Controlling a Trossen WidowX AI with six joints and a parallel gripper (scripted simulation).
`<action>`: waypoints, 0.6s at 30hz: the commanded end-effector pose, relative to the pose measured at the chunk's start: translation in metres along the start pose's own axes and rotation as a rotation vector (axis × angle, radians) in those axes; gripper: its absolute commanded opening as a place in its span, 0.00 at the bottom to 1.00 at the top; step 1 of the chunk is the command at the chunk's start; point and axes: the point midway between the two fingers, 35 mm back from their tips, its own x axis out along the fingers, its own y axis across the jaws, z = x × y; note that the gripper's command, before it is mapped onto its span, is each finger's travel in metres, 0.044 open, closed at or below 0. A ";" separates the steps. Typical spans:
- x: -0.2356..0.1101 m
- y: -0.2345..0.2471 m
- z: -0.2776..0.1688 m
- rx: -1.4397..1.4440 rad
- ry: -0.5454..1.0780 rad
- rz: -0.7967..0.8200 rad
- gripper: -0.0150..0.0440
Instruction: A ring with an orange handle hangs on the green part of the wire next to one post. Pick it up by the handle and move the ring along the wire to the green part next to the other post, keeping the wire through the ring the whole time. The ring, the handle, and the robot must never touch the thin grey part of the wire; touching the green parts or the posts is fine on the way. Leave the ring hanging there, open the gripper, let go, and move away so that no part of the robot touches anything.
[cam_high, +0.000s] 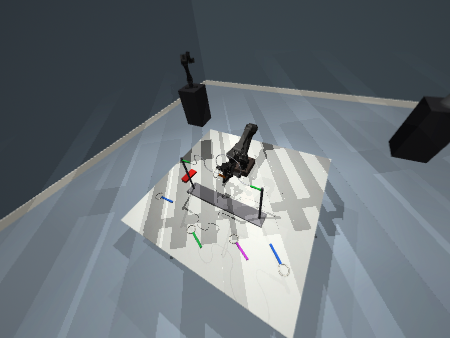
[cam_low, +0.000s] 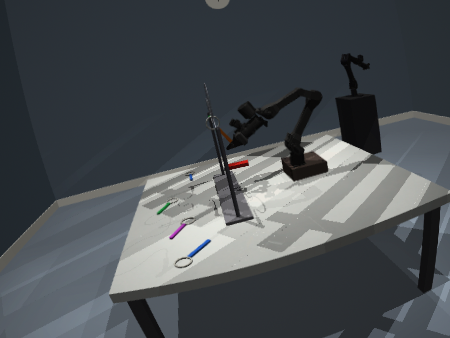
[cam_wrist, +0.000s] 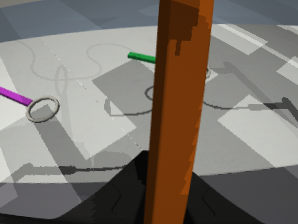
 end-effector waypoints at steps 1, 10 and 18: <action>-0.001 0.011 0.001 0.054 0.003 0.024 0.00; -0.006 0.040 0.004 0.206 0.018 0.104 0.00; -0.014 0.067 0.013 0.368 0.035 0.190 0.00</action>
